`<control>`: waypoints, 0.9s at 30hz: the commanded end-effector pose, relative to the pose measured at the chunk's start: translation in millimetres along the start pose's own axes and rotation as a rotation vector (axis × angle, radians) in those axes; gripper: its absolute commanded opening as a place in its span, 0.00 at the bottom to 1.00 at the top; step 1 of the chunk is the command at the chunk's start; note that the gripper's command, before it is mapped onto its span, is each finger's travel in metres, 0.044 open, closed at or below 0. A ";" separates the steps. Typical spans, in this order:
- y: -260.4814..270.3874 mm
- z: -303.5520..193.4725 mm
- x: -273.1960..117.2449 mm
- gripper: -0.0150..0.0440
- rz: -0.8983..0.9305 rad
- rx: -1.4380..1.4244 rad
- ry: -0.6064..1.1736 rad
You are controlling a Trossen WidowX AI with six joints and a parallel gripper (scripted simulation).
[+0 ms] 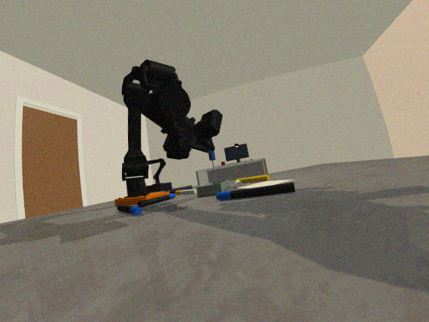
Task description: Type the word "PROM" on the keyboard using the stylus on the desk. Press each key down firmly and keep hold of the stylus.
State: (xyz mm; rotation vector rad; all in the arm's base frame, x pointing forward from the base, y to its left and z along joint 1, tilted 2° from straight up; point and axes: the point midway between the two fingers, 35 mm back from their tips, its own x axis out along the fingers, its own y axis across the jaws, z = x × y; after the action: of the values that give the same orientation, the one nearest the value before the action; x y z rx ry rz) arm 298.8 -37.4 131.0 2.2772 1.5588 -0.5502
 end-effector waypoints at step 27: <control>2.4 30.6 18.2 0.39 0.013 0.007 0.007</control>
State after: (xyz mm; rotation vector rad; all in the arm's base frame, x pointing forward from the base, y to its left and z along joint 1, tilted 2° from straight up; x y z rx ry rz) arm 302.4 -38.6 96.5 2.2872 1.5460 -0.5492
